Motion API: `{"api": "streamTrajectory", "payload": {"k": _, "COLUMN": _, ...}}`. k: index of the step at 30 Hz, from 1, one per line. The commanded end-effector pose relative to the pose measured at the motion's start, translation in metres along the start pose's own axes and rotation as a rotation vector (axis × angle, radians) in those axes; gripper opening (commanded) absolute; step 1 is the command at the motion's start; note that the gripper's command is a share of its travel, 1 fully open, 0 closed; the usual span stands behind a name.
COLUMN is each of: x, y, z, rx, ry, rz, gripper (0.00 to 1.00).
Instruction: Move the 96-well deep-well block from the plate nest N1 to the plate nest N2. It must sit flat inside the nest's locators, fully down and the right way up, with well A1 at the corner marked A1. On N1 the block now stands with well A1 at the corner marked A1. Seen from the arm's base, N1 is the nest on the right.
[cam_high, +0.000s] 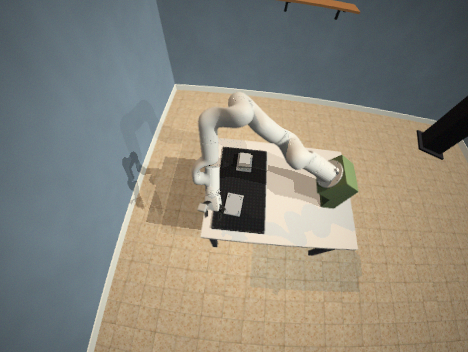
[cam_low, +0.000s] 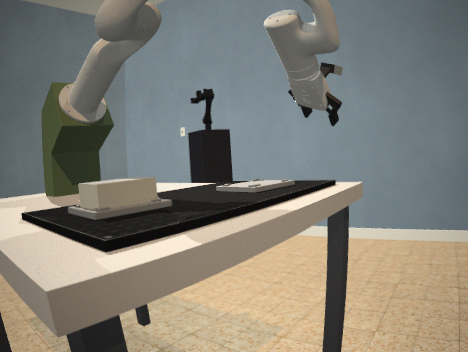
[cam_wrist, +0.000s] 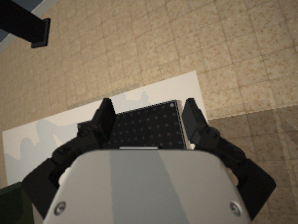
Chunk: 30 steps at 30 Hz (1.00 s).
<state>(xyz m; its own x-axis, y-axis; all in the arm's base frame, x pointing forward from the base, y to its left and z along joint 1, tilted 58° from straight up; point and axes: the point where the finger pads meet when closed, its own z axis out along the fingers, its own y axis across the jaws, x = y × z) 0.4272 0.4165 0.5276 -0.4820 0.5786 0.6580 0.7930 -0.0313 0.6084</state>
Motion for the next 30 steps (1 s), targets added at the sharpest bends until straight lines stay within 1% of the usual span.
{"api": "streamTrajectory", "payload": {"k": 1, "x": 0.001, "y": 0.000, "z": 0.000, "rx": -0.001, "ry": 0.001, "rz": -0.001, "gripper": 1.00}}
{"api": "streamTrajectory", "payload": {"k": 17, "x": 0.001, "y": 0.000, "z": 0.000, "rx": -0.001, "ry": 0.001, "rz": -0.001, "gripper": 1.00}}
{"api": "streamTrajectory", "payload": {"k": 21, "x": -0.017, "y": 0.007, "z": -0.007, "rx": -0.028, "ry": -0.026, "rz": 0.123, "gripper": 1.00}}
{"api": "streamTrajectory", "payload": {"k": 24, "x": -0.024, "y": 0.009, "z": -0.009, "rx": -0.028, "ry": -0.026, "rz": 0.123, "gripper": 1.00}}
{"api": "streamTrajectory", "payload": {"k": 28, "x": -0.042, "y": 0.014, "z": -0.016, "rx": -0.057, "ry": -0.052, "rz": 0.248, "gripper": 1.00}}
{"api": "streamTrajectory", "payload": {"k": 30, "x": -0.050, "y": 0.016, "z": -0.019, "rx": -0.057, "ry": -0.052, "rz": 0.248, "gripper": 1.00}}
